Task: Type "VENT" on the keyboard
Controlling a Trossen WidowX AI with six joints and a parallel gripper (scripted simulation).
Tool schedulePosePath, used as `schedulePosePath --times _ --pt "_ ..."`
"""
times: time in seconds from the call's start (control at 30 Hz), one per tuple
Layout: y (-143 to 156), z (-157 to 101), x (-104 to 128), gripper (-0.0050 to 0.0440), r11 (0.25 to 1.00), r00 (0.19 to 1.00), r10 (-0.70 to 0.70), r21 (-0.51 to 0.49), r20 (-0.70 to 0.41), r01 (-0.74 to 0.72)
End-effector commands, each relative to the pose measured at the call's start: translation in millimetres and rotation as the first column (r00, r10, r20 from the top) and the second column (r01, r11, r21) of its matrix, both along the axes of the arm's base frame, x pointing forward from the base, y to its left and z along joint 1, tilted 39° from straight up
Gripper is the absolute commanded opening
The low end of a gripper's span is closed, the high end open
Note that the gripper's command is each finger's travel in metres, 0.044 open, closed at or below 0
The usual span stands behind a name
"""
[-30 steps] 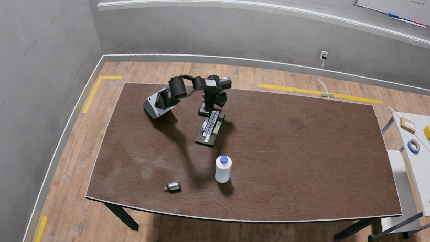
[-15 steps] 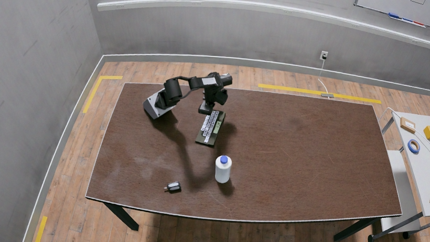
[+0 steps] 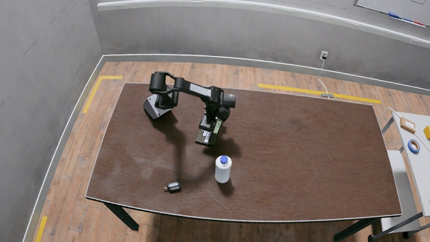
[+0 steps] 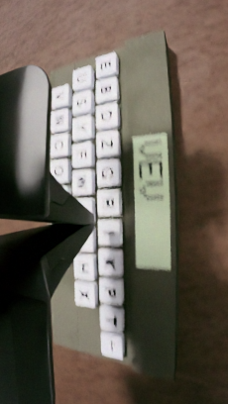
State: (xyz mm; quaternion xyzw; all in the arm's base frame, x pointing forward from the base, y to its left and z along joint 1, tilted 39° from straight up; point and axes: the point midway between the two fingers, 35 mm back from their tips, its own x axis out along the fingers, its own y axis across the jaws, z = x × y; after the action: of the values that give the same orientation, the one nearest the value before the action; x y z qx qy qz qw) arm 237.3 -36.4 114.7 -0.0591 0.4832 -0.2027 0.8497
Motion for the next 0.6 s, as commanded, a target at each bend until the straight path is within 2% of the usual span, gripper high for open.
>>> schedulePosePath --times 0.0,0.13,0.27,0.43,0.57 --pt "-31.6 24.7 -3.2 -0.0050 1.000 0.999 0.028 0.013 0.035 -0.028" --pt "-43.2 30.7 -7.8 -0.0050 0.999 0.999 0.033 -0.001 0.040 -0.033" --pt "-68.3 42.1 -20.6 -0.0050 0.999 0.998 0.031 -0.041 0.047 -0.030" --pt "-70.9 43.6 -22.3 -0.0050 0.998 0.998 0.032 -0.047 0.048 -0.030" --pt "-75.2 23.2 -18.4 -0.0050 0.999 0.999 0.032 -0.035 0.014 -0.031"
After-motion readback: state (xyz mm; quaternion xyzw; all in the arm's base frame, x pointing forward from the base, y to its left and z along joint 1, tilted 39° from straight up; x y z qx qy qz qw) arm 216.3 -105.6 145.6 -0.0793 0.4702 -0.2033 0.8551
